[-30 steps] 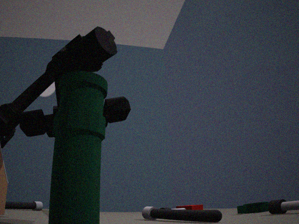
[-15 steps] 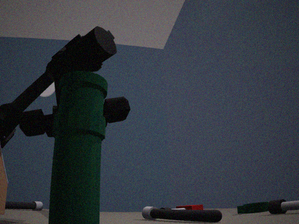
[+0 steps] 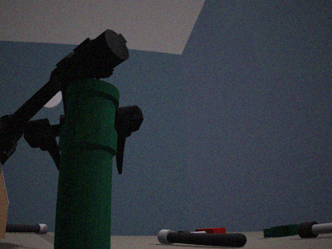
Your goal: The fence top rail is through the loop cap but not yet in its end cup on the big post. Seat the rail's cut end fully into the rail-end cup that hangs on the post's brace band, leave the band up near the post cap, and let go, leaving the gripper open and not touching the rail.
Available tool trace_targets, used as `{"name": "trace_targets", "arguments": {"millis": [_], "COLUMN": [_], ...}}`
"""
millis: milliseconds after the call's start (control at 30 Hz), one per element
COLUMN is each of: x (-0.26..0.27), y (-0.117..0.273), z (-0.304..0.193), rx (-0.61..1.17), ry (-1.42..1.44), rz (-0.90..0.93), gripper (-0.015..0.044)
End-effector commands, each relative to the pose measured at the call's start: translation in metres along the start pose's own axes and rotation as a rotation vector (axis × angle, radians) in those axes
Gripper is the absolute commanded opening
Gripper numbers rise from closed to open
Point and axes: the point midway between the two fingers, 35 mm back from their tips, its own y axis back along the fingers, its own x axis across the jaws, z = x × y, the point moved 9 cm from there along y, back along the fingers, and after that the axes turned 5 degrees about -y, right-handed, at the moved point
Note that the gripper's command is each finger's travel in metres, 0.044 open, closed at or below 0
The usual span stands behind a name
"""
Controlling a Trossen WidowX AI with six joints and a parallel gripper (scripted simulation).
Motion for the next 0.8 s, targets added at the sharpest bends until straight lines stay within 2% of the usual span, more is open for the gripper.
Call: {"name": "trace_targets", "arguments": {"millis": [0,333,767], "x": [-0.003,-0.006,0.011], "y": [0.011,0.030,0.104], "z": [0.011,0.030,0.121], "rx": [0.005,0.004,-0.135], "ry": [-0.002,-0.061,-1.264], "rz": [-0.004,-0.017,-0.177], "gripper": [0.0440,0.0440,0.0440]}}
